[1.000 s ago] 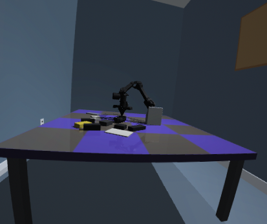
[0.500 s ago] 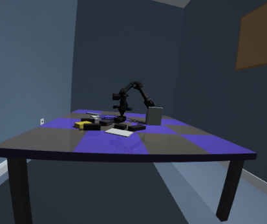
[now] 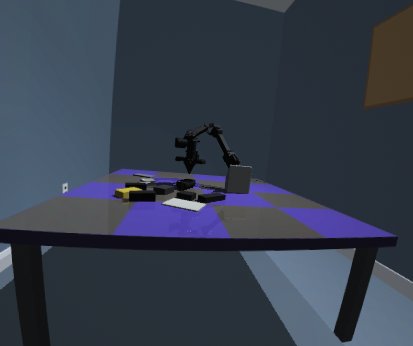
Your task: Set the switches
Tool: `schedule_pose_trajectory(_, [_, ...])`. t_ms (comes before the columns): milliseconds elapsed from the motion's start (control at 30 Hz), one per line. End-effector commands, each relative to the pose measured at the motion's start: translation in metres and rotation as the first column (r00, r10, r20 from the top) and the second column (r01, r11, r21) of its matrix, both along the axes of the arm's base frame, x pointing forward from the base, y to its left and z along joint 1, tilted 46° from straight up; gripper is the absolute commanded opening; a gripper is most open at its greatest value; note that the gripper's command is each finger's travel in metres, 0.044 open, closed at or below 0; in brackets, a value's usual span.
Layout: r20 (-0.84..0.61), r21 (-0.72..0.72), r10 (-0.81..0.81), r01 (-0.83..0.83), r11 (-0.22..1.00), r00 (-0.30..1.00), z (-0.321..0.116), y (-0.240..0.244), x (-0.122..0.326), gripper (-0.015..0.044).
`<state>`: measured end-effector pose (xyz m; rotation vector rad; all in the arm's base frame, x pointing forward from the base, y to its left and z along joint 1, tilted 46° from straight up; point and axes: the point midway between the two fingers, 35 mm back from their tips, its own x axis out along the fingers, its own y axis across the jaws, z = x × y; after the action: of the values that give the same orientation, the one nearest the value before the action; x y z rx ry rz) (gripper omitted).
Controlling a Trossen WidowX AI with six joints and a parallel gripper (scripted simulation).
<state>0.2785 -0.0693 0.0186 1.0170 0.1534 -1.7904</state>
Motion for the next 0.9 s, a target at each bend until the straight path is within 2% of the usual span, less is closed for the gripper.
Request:
schedule_pose_trajectory(0, [0.006,0.008,-0.006,0.006,1.0,1.0,-0.013,0.016,0.004,0.0])
schedule_pose_trajectory(67, [0.009,0.007,-0.008,0.008,1.0,1.0,-0.027,0.03,0.006,0.0])
schedule_pose_trajectory(233, [0.009,0.007,-0.009,0.008,1.0,1.0,-0.029,0.032,0.006,0.0])
schedule_pose_trajectory(867, [0.009,0.007,-0.008,0.008,1.0,1.0,-0.049,0.012,0.003,0.0])
